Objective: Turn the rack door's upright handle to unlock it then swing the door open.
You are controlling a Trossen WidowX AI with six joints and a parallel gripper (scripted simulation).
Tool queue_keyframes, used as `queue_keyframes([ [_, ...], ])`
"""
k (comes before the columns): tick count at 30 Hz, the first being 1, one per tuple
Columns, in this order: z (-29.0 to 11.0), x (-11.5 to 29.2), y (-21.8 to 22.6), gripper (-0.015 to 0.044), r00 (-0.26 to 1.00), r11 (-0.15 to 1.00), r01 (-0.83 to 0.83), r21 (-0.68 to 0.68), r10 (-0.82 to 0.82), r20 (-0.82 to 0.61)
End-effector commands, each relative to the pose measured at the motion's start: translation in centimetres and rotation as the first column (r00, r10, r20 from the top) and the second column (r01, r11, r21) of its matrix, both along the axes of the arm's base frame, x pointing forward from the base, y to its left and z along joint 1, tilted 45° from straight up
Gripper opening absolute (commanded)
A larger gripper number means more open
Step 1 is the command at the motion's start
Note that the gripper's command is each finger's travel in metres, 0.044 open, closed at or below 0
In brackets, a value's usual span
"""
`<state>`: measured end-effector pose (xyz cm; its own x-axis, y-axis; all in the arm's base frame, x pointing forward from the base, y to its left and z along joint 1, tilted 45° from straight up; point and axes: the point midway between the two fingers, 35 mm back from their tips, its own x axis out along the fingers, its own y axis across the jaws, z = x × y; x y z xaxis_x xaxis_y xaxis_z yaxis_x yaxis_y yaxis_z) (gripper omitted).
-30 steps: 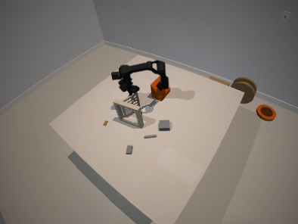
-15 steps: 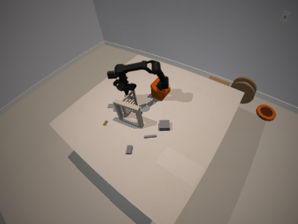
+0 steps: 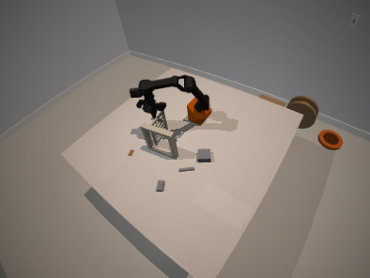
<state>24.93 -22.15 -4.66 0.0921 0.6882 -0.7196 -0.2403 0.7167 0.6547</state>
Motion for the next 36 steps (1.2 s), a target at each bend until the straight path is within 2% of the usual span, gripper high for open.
queue_keyframes([
  [1,-0.1,0.1,-0.1,0.0009,1.000,1.000,-0.014,-0.002,0.014,0.009],
  [7,-0.1,0.1,-0.1,0.0009,1.000,1.000,-0.014,-0.002,0.014,0.009],
  [17,-0.1,0.1,-0.1,0.0272,1.000,1.000,-0.014,-0.002,0.014,0.009],
  [18,-0.1,0.1,-0.1,0.0282,1.000,1.000,-0.014,-0.002,0.014,0.009],
  [36,1.5,0.0,-1.8,0.0282,1.000,1.000,-0.003,-0.014,0.004,0.012],
])
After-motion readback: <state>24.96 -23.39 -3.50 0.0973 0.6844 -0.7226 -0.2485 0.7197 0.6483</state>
